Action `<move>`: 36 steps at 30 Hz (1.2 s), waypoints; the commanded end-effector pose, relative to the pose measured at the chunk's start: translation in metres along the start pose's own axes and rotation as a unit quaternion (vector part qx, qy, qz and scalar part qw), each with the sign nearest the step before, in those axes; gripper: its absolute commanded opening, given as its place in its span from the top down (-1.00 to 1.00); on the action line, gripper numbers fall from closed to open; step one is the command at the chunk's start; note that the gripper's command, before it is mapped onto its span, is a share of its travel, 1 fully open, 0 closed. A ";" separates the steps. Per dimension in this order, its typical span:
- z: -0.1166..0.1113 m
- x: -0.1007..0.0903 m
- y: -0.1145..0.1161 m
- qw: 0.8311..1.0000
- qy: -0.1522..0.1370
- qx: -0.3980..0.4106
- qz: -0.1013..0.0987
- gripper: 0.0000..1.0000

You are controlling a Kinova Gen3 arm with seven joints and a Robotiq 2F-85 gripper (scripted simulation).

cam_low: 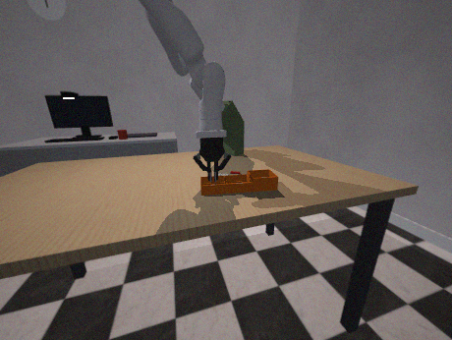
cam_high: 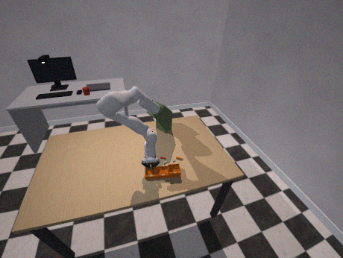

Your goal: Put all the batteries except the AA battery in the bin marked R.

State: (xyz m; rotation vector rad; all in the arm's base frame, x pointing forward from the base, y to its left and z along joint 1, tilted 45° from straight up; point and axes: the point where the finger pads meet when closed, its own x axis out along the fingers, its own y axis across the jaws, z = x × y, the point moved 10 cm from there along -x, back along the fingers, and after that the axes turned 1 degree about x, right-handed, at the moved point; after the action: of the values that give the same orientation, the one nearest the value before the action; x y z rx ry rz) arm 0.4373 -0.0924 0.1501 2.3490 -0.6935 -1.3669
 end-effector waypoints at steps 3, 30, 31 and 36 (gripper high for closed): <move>0.000 0.001 -0.001 1.000 0.000 0.000 -0.001 0.82; 0.001 -0.026 0.000 1.000 0.000 -0.003 0.002 0.82; 0.001 -0.027 0.000 1.000 0.000 -0.003 0.002 0.82; 0.001 -0.042 -0.001 1.000 0.000 -0.004 0.001 0.82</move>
State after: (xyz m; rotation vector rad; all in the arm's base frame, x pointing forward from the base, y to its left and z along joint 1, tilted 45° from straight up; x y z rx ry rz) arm 0.4234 -0.0759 0.1697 2.3427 -0.6982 -1.3757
